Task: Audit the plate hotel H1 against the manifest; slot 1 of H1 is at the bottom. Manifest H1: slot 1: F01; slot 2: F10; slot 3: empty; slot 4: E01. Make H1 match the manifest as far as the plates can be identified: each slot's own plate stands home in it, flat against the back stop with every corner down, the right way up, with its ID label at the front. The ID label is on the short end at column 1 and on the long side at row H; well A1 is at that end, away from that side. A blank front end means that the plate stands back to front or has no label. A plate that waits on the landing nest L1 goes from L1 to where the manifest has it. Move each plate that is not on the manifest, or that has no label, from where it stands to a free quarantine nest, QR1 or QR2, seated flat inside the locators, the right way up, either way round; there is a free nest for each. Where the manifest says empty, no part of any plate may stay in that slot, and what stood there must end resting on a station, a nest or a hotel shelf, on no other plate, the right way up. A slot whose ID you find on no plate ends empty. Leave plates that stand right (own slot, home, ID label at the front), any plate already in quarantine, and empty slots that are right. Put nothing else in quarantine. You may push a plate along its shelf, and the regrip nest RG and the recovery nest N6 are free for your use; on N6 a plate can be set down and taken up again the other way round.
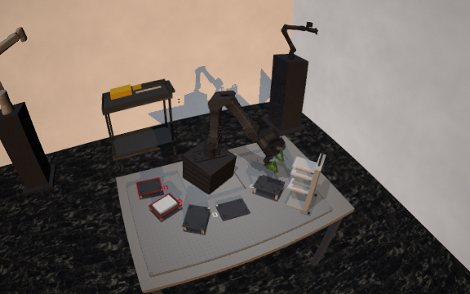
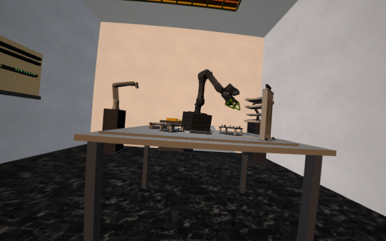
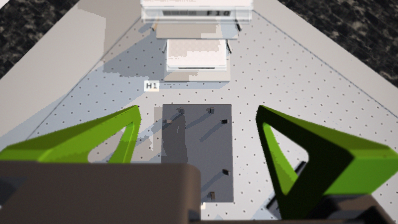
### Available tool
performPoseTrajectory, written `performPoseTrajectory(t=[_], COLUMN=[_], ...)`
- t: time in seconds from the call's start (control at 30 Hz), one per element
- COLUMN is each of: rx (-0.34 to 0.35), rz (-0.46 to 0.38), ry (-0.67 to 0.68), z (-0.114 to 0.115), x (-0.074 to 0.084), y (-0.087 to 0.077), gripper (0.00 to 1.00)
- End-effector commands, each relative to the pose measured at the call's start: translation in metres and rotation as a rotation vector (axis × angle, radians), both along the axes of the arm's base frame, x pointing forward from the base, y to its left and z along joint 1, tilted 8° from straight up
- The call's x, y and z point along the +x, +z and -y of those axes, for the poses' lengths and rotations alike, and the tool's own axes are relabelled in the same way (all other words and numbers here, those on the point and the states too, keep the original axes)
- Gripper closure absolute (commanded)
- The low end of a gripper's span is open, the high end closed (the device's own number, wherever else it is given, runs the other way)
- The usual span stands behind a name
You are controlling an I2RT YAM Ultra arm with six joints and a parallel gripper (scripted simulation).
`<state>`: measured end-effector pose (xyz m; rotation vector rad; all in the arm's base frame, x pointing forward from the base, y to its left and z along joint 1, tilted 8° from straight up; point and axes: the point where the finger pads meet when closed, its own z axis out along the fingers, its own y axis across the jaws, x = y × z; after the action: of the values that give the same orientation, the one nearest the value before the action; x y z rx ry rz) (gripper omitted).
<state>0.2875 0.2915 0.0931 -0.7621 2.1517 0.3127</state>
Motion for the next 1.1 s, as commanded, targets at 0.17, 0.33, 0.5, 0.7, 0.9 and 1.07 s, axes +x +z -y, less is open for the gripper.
performPoseTrajectory(t=[0.17, 0.33, 0.5, 0.7, 0.9, 1.07], rx=[0.037, 0.037, 0.037, 0.037, 0.038, 0.038], rz=[0.034, 0.034, 0.035, 0.035, 0.035, 0.035], ry=[0.002, 0.002, 0.002, 0.002, 0.002, 0.002], z=[-0.013, -0.018, -0.02, -0.025, -0.03, -0.032], x=[0.014, 0.019, 0.022, 0.028, 0.034, 0.037], y=[0.017, 0.018, 0.019, 0.02, 0.021, 0.022], gripper=[0.0, 0.0, 0.0, 0.0, 0.0, 0.0])
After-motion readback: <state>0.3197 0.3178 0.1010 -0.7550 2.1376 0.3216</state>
